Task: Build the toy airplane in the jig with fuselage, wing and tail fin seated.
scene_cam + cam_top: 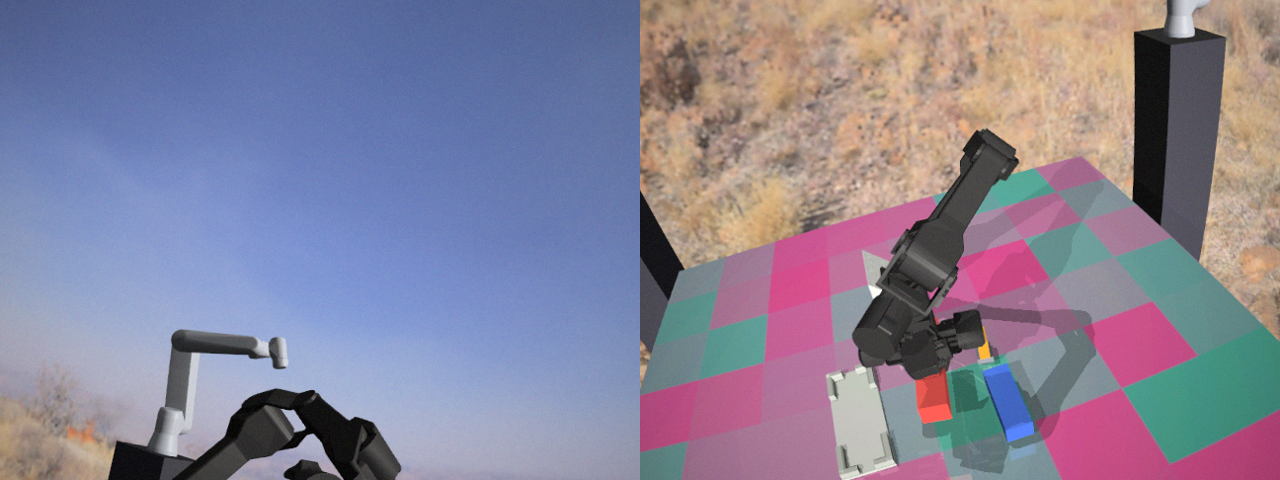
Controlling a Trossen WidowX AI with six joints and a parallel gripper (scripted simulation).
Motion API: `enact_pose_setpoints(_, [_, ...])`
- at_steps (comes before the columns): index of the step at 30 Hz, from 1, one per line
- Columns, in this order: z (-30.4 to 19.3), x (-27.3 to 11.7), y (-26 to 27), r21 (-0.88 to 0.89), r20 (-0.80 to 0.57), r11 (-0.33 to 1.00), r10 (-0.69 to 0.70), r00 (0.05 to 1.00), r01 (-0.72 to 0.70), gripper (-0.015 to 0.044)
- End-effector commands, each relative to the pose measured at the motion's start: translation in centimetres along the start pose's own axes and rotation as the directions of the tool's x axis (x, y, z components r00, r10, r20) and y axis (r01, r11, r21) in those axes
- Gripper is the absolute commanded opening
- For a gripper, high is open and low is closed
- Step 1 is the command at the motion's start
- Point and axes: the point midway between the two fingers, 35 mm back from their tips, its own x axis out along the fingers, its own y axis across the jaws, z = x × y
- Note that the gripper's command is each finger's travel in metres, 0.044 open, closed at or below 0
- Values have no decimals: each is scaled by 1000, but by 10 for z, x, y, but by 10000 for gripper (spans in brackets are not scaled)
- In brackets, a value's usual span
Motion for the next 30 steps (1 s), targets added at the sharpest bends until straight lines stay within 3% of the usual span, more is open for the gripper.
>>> enact_pose_setpoints(1, [-1, -17, 1, -9, 12, 1000, -6, 1000, 6, 0])
enact_pose_setpoints(10, [-5, -34, 2, -9, 11, 1000, -2, 1000, 2, 0])
enact_pose_setpoints(30, [6, -15, -54, -68, 14, 998, -8, 1000, 9, 0])
